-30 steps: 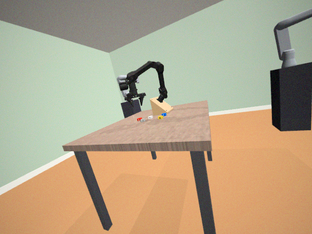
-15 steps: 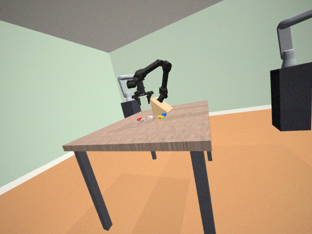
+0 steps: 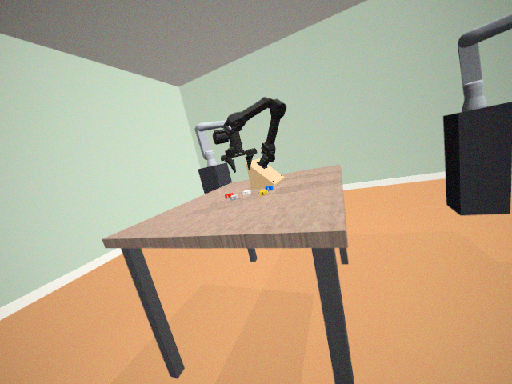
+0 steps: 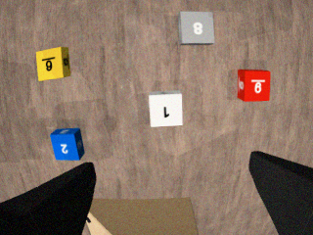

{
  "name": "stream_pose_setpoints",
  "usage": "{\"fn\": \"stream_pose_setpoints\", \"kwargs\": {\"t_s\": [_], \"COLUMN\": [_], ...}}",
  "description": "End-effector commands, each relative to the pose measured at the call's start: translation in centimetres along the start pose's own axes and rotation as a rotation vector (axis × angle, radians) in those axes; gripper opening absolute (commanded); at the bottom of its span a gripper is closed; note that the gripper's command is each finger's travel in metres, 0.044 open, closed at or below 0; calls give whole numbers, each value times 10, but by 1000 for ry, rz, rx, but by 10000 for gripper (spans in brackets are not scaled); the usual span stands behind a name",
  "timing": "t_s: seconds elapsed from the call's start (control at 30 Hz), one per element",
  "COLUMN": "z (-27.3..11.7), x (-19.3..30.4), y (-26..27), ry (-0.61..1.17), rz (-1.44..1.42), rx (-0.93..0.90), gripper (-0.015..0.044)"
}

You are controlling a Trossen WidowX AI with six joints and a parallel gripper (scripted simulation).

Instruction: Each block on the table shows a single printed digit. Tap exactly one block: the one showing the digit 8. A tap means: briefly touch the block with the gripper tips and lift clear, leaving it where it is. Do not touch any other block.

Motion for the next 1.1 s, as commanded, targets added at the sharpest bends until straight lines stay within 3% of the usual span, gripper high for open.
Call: {"fn": "stream_pose_setpoints", "kwargs": {"t_s": [0.0,0.2,0.53,1.07], "z": [0,-1,-1,0], "x": [0,-2,10,10], "y": [0,9,126,128], "ry": [-5,-5,-4,-4], "rz": [5,5,7,7], "rx": [-2,1,-6,-7], "gripper": [400,400,400,400]}}
Point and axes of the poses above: the point midway between the two fingers, 35 mm back from their tips, its own z axis out along the fingers, its own y axis across the jaws, x = y × z, the point moved 3 cm from there along -z, back along the fingers, and after that the axes turned 13 degrees about -z, right-handed, at the moved point
